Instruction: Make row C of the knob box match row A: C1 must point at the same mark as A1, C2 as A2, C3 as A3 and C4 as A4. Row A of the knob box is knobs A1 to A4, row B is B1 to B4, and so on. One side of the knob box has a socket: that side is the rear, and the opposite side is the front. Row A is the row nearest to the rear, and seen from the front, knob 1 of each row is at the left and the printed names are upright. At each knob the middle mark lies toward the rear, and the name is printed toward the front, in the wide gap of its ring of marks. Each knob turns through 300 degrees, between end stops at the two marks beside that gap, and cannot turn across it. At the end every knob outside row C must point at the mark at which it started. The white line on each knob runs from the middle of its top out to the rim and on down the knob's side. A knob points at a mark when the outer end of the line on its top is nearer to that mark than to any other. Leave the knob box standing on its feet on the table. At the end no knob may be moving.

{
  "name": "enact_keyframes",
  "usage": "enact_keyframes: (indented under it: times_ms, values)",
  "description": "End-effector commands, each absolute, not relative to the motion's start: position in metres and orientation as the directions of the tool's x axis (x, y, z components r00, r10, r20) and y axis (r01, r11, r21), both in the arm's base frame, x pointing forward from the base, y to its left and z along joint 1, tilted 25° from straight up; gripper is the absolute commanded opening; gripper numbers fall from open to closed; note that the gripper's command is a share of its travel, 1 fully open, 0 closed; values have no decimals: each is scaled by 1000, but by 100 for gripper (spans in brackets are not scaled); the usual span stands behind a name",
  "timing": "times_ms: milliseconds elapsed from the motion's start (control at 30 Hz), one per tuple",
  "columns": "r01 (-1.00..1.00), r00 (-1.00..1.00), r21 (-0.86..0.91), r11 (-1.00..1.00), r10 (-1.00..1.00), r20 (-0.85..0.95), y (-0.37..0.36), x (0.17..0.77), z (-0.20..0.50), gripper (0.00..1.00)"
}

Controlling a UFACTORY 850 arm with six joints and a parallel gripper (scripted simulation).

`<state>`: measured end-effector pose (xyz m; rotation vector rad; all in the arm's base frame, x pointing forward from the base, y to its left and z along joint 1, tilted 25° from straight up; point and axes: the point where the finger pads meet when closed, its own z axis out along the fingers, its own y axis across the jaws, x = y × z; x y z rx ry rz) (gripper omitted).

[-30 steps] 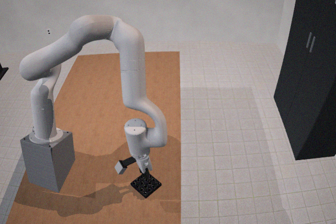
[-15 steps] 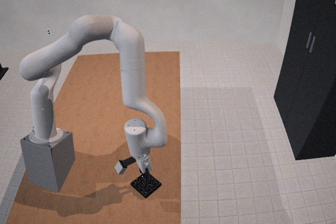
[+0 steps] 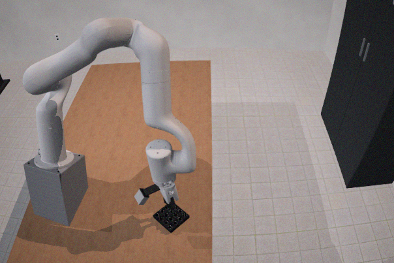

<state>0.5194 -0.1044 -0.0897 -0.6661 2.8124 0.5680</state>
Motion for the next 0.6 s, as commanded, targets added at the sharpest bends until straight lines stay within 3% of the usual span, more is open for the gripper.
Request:
enact_keyframes:
  times_ms: [0, 567]
  values:
    - [-465, -879, 319, 825, -390, -274, -104, 520, -90, 19]
    - [-465, -879, 319, 825, -390, -274, -98, 522, -105, 19]
